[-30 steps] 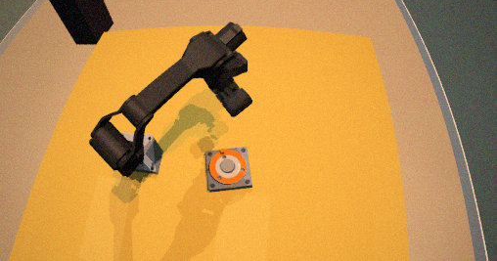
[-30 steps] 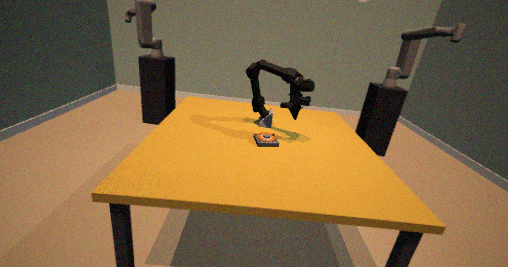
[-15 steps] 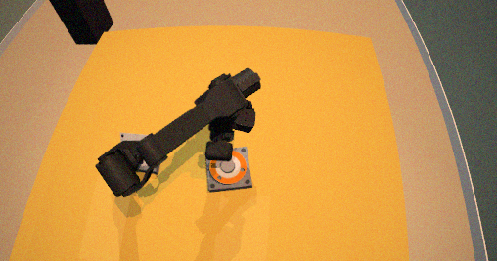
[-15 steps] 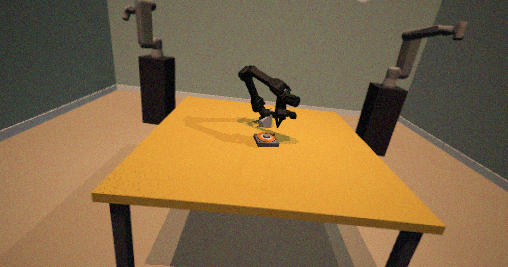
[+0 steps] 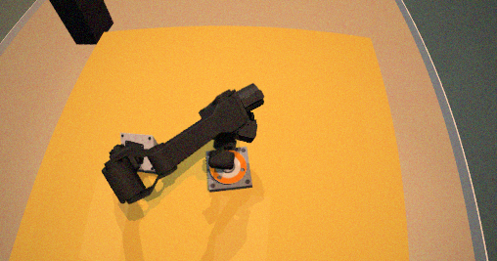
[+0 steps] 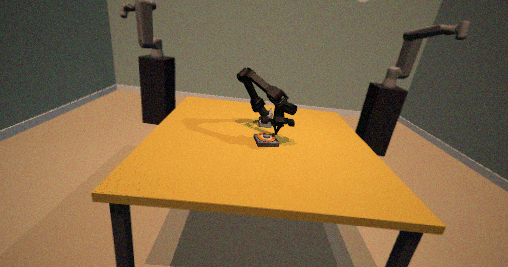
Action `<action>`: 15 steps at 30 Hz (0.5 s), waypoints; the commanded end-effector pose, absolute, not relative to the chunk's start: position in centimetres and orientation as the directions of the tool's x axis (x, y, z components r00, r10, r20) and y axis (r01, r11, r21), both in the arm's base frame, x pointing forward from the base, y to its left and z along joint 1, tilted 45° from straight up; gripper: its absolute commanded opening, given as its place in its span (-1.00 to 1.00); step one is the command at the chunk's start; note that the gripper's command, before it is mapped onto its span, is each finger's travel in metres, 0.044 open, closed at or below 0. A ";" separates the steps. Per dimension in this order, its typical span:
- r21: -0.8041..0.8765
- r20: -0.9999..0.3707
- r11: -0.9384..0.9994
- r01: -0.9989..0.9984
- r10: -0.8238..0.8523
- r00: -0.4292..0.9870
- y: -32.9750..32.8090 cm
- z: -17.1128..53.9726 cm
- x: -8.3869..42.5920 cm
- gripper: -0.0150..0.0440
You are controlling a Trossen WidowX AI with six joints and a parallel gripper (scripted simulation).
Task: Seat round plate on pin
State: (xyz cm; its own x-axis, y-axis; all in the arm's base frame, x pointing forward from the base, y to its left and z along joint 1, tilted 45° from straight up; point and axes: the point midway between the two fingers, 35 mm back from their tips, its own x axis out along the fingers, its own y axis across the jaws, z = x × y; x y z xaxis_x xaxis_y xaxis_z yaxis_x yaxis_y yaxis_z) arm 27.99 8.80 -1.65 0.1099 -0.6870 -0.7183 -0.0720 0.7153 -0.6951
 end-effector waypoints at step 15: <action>-0.701 -0.713 0.708 -0.084 -0.693 0.106 7.9 -2.0 26.6 -0.49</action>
